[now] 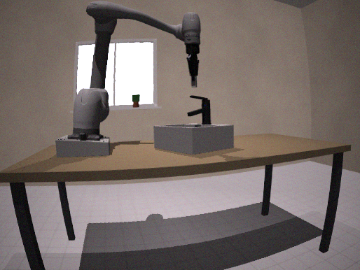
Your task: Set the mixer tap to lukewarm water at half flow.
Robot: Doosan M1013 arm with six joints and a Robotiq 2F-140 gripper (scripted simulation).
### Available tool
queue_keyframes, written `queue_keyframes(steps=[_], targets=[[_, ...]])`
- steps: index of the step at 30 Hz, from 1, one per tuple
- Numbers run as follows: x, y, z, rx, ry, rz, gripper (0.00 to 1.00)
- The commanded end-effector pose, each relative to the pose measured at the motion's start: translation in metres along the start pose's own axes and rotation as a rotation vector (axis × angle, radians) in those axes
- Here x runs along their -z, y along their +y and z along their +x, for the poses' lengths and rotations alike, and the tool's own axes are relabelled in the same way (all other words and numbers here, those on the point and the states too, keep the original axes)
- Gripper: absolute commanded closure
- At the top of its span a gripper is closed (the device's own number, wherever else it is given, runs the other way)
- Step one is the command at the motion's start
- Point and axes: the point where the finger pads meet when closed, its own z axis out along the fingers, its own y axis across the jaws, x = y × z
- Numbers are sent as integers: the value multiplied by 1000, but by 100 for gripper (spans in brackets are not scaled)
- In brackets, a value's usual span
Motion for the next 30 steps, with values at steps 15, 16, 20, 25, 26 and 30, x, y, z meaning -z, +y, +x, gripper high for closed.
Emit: queue_keyframes(steps=[15,16,20,25,26,30], targets=[[14,0,0,-951,2,15,100],[14,0,0,-951,2,15,100],[16,0,0,-1239,0,20,100],[17,0,0,-1498,0,20,100],[17,0,0,-1550,1,19,100],[17,0,0,-1756,9,12,61]])
